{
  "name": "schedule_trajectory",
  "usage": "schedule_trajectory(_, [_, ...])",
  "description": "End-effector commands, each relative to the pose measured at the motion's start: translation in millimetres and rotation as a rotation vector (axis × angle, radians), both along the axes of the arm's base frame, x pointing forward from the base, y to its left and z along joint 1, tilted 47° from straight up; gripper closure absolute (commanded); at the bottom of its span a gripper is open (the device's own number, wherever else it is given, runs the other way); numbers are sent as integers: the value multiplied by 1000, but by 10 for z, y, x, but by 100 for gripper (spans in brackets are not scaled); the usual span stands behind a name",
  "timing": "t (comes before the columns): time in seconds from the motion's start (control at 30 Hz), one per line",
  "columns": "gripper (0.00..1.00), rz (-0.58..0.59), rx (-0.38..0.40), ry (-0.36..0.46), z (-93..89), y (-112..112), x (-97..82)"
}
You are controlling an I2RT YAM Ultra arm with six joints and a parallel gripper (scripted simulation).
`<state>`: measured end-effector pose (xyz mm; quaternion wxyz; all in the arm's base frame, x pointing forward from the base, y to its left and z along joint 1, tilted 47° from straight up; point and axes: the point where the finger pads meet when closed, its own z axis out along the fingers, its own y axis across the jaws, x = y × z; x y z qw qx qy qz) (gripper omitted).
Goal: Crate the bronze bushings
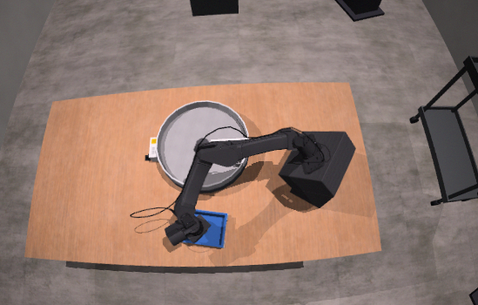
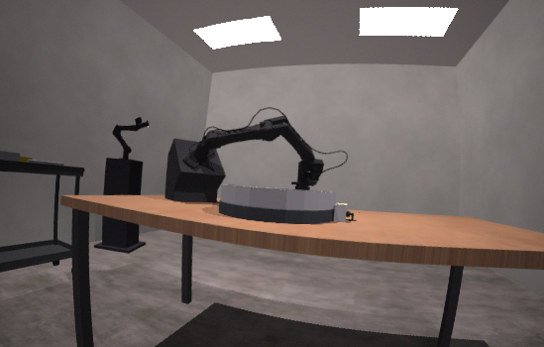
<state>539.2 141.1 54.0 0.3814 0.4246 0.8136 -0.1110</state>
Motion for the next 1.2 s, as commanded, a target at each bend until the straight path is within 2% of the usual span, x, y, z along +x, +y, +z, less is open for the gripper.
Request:
schedule_trajectory(0.0, [100, 33, 9, -19, 152, 181, -7])
schedule_trajectory(0.97, [100, 33, 10, -19, 152, 181, -7])
schedule_trajectory(1.17, [100, 33, 16, -31, 215, 180, -9])
